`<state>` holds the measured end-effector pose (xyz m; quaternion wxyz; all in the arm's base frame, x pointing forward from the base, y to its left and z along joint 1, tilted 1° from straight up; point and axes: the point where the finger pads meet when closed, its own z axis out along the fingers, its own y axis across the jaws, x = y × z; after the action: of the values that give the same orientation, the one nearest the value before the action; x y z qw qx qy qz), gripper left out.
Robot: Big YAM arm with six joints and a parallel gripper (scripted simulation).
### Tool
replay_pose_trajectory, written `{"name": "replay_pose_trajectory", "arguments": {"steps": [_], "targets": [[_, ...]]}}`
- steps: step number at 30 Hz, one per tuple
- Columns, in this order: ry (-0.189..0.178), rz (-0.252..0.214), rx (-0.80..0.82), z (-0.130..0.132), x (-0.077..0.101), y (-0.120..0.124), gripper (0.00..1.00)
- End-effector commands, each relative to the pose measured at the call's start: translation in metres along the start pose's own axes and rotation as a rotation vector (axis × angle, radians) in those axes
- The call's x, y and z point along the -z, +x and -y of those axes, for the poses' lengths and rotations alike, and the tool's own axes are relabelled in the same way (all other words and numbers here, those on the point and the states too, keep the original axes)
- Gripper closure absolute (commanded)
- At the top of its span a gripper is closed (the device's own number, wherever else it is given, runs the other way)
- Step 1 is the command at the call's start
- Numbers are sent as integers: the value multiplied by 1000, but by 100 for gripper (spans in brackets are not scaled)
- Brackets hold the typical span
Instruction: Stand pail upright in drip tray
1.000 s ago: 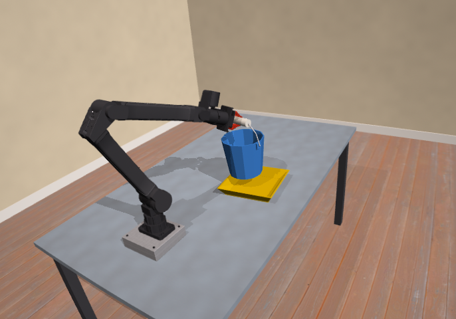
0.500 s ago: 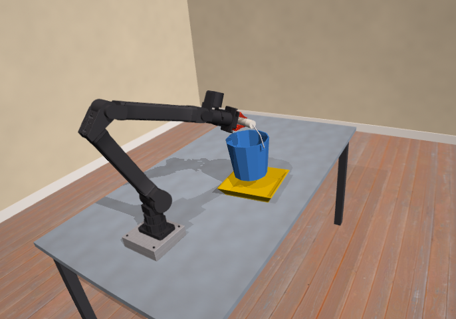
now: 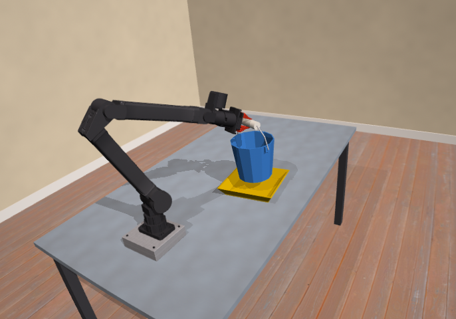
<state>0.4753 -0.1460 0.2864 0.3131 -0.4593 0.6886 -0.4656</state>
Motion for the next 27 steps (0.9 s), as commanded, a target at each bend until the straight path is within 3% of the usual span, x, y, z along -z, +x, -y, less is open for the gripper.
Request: {"name": "replay_pose_trajectory", "arguments": {"steps": [1, 27], "targets": [[165, -14, -42, 69, 12, 8, 77], [169, -29, -64, 68, 13, -6, 77]]}}
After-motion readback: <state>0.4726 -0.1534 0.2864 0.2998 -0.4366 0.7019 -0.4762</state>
